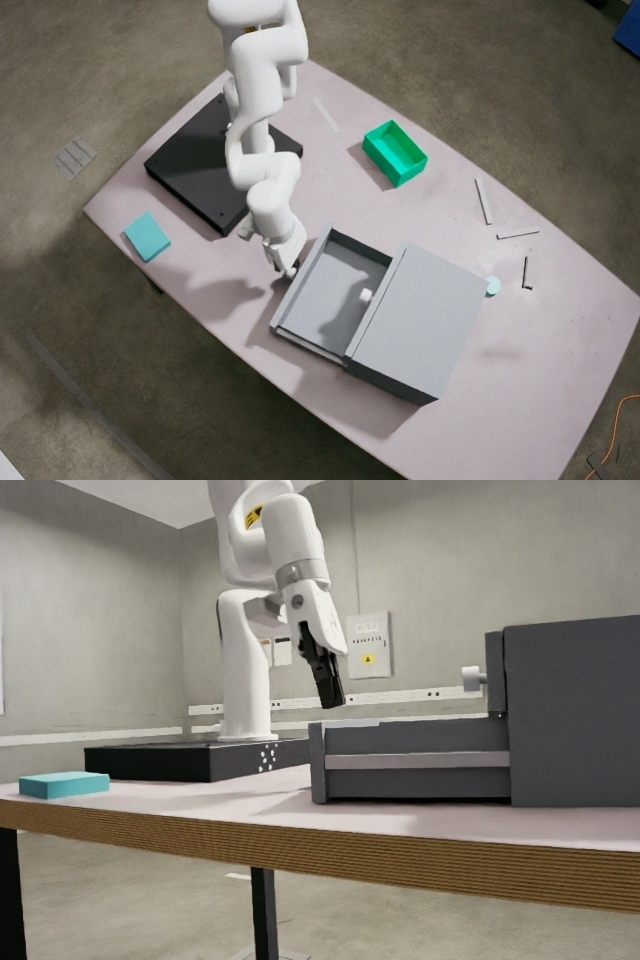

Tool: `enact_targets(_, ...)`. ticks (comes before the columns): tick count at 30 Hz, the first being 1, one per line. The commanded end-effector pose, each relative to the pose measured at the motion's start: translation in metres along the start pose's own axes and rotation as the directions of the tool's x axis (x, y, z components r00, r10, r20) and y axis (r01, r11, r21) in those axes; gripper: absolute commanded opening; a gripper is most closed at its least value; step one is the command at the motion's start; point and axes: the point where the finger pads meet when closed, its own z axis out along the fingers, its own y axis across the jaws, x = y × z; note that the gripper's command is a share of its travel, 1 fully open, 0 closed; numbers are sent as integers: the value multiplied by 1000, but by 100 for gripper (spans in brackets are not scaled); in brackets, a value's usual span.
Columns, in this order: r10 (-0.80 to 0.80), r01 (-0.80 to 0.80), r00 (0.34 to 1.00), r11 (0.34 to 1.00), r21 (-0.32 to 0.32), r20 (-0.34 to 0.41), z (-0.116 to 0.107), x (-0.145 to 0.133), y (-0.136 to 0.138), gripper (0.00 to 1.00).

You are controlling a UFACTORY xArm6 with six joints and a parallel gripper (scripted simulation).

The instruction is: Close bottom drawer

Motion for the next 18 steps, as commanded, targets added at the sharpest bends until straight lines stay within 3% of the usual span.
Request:
enact_targets(1,-1,1,1000,1000,3,2,-1,-1,-1,0)
enact_targets(15,0,0,1000,1000,4,1,-18,-2,-1,0)
enact_targets(16,0,0,1000,1000,4,1,-18,-2,-1,60)
enact_targets(18,0,0,1000,1000,4,1,-18,-2,-1,60)
